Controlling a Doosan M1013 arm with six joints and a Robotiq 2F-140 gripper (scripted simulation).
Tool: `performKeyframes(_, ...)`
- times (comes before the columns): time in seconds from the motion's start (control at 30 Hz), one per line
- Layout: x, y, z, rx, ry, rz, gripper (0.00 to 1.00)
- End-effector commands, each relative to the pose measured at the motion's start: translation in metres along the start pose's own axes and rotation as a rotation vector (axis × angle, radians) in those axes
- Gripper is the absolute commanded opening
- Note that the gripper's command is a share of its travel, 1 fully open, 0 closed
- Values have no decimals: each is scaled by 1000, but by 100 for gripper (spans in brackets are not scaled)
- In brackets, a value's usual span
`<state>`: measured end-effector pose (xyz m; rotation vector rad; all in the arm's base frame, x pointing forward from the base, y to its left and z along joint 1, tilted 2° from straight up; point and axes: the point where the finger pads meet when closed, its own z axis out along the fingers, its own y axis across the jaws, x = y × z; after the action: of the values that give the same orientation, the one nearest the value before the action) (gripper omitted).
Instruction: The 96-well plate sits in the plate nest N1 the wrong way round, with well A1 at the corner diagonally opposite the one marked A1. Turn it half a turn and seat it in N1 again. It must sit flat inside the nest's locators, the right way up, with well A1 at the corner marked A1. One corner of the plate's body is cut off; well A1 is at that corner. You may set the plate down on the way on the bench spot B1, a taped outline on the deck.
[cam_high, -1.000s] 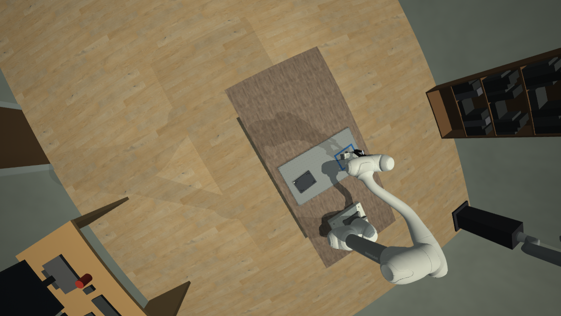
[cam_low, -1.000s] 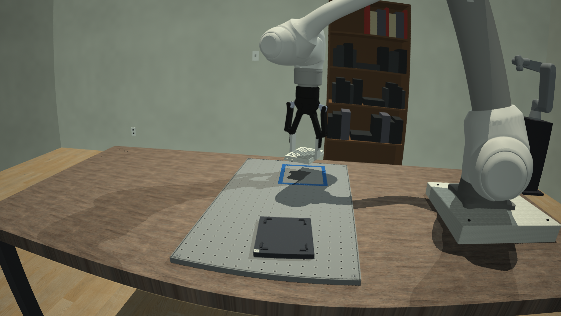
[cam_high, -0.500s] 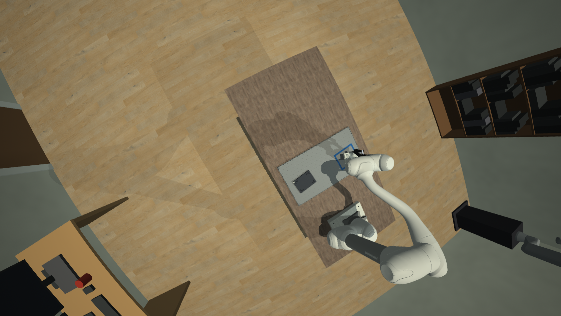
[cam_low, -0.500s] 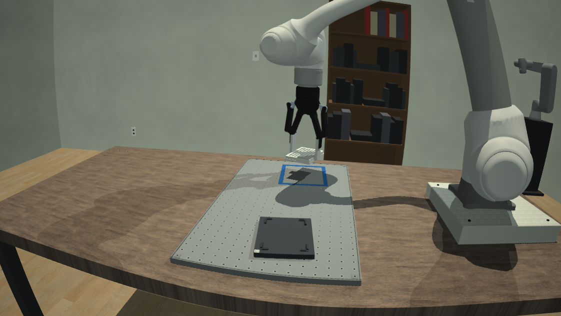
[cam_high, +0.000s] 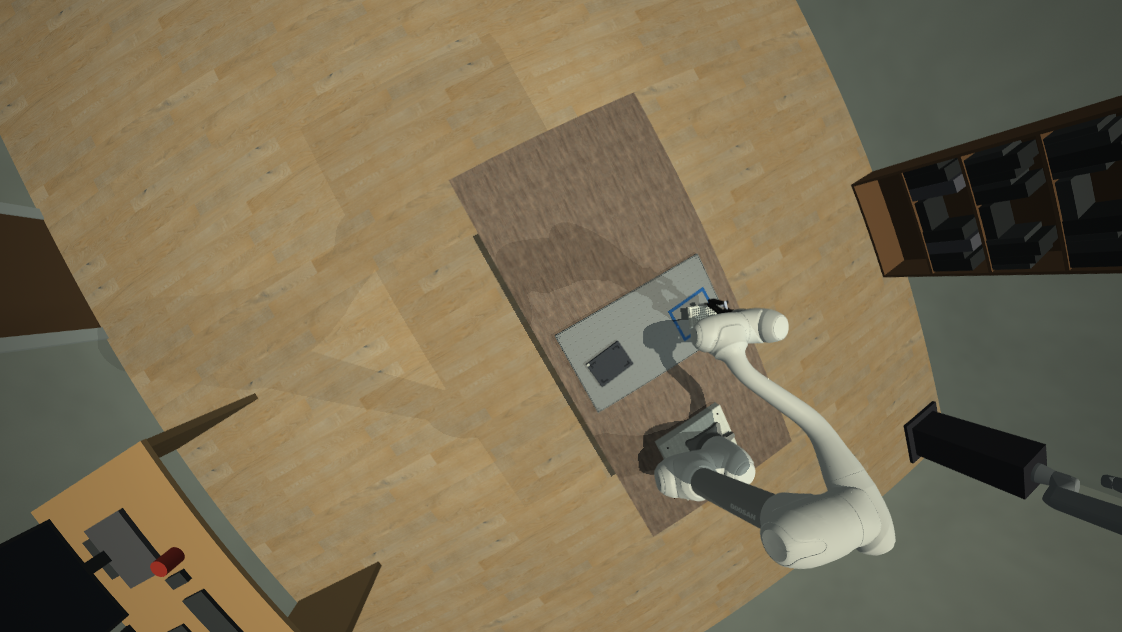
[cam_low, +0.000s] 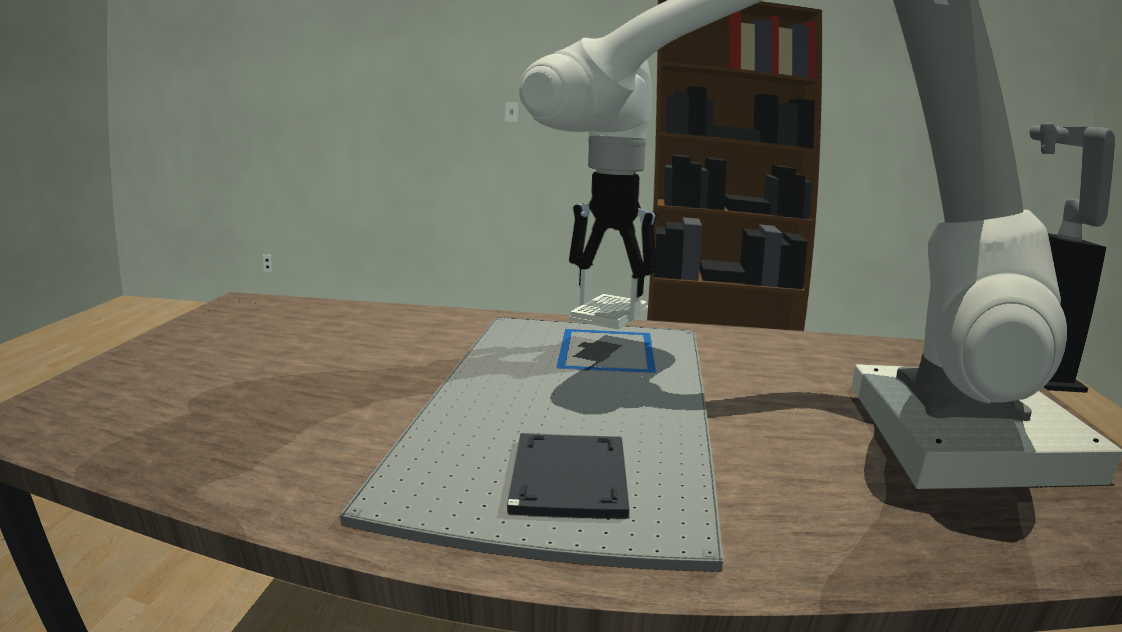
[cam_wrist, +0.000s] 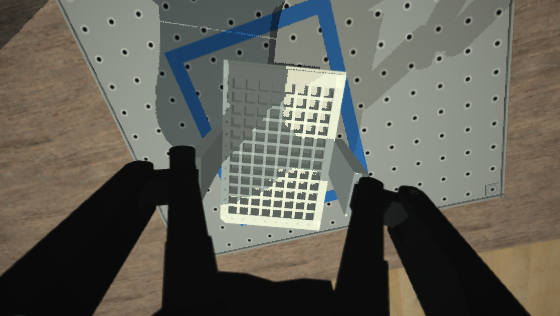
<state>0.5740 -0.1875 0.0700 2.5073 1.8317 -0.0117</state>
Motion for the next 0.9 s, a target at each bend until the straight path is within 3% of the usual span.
performKeyframes(0.0, 1, 0, 2, 6, 1, 8, 0)
performKeyframes(0.87, 1, 0, 10, 6, 1, 8, 0)
